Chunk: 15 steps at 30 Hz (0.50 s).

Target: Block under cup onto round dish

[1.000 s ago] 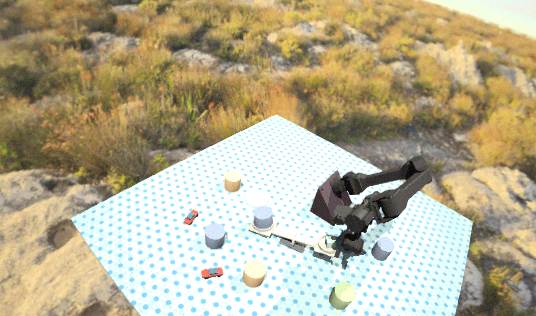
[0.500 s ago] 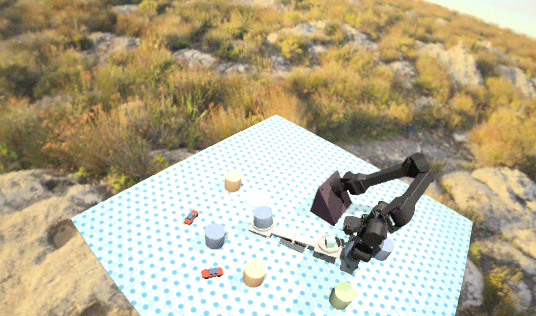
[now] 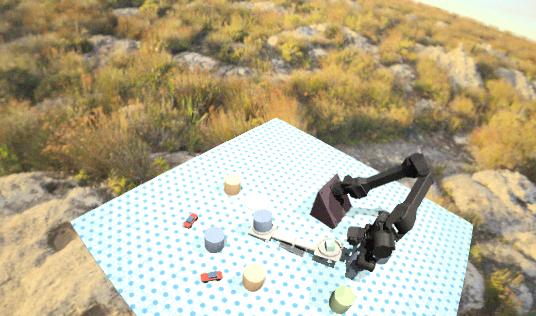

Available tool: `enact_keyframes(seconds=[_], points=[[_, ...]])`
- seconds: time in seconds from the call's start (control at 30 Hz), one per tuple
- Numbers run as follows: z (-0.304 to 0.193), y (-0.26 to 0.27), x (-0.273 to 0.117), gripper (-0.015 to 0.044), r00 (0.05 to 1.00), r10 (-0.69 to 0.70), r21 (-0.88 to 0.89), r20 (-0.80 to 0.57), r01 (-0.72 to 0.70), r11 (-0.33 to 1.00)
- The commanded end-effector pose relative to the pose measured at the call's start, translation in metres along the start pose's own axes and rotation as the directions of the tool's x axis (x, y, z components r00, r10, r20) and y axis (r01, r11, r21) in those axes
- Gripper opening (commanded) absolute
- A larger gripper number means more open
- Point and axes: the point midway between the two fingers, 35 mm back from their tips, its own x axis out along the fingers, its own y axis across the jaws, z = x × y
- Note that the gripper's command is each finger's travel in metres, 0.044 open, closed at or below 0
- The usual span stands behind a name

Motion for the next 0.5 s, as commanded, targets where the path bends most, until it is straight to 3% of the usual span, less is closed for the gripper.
enact_keyframes(seconds=[0.0, 0.47], points=[[0.0, -0.001, 0.014, 0.0, 1.0, 0.001, 0.005, 0.002, -0.001, 1.0], [0.0, -0.002, 0.034, 0.0, 1.0, 0.001, 0.005, 0.0, -0.001, 1.0]])
